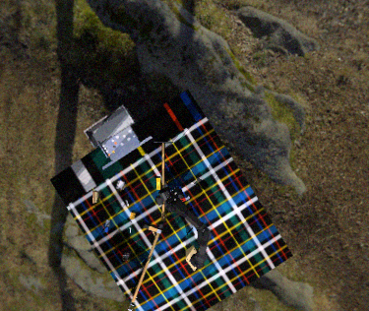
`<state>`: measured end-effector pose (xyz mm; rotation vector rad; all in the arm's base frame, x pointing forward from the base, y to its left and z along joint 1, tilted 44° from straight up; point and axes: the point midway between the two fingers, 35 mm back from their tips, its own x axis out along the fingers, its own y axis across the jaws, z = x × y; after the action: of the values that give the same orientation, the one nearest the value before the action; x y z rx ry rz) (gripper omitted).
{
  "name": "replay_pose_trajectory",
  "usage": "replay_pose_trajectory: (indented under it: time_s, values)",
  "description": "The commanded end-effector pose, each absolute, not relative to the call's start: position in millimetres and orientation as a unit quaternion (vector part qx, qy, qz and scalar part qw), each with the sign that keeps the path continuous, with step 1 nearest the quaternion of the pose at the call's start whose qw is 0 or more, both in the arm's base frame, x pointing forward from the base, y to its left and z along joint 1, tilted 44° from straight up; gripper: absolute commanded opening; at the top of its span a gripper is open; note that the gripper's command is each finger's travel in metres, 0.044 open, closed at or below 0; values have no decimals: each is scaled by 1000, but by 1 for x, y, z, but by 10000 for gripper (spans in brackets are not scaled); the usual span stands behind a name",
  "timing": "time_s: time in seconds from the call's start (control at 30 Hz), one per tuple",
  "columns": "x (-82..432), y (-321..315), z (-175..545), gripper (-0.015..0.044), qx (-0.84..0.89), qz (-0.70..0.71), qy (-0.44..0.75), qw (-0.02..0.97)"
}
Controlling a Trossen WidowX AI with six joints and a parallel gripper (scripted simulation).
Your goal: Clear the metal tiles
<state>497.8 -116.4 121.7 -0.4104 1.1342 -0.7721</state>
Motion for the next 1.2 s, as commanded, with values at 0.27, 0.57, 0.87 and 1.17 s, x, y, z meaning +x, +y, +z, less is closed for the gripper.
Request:
replay_pose_trajectory:
  time_s: [0.27,0.57,0.87,1.17]
  values:
    - [492,-136,101,0,-190,-353,526,750]
    - [489,-146,91,0,-191,-354,525,750]
    - [494,-143,88,0,-191,-354,525,750]
    - [501,-139,84,0,-190,-353,525,750]
